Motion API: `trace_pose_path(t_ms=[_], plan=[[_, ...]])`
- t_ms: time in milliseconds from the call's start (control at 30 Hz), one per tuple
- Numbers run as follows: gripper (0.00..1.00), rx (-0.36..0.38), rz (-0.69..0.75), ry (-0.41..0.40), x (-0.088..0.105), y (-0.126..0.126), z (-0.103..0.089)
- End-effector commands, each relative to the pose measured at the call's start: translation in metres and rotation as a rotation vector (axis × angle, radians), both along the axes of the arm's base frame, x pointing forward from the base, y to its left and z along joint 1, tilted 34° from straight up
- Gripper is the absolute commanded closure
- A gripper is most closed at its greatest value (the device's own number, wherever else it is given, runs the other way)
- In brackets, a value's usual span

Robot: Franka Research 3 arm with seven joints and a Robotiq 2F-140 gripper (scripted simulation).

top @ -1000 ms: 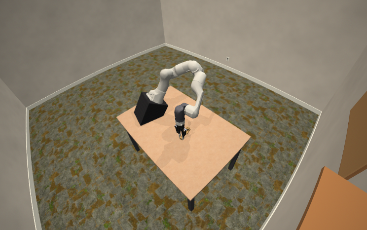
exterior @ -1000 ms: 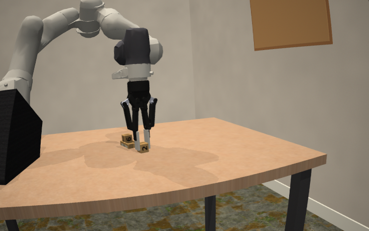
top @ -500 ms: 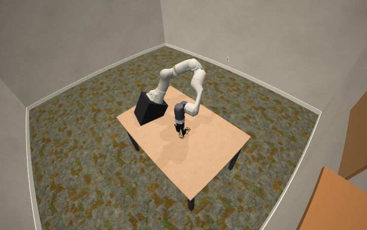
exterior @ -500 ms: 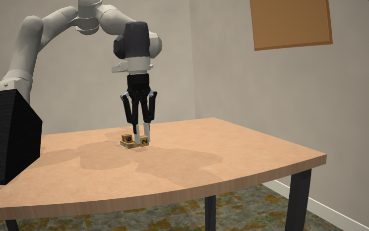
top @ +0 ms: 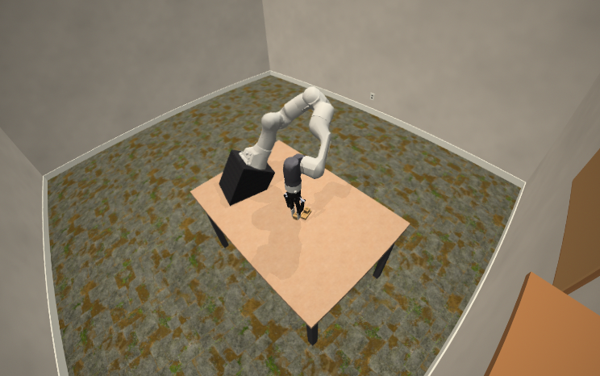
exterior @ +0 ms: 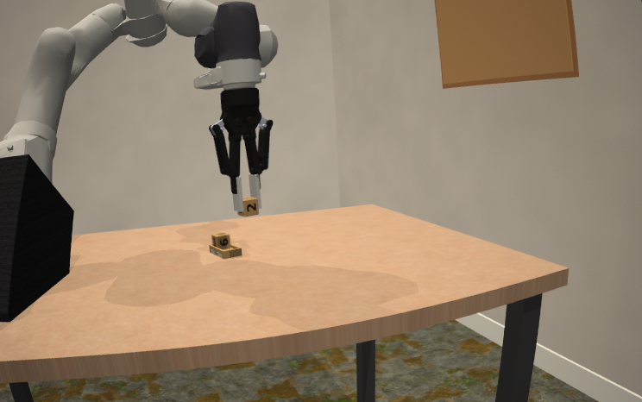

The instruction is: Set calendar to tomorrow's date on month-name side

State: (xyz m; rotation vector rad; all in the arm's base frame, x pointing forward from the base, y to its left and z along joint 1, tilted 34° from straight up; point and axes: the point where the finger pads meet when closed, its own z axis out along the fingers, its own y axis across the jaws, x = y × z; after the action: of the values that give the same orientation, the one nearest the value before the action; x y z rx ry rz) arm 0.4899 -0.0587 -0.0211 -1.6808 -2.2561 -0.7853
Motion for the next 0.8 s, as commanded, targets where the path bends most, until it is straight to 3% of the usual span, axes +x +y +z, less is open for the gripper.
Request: trace_pose_path(t_ms=[0, 233, 367, 500, 767], plan=[[0.83, 0.009, -0.006, 0.023, -0.005, 0.003, 0.001], [0.83, 0.008, -0.006, 0.023, -0.006, 0.008, 0.005], [0.83, 0.006, -0.001, 0.018, -0.027, 0.057, 0.043], [0.83, 0.008, 0.002, 0.017, -0.035, 0.071, 0.052], [0.83, 0.008, 0.003, 0.017, -0.036, 0.072, 0.053]])
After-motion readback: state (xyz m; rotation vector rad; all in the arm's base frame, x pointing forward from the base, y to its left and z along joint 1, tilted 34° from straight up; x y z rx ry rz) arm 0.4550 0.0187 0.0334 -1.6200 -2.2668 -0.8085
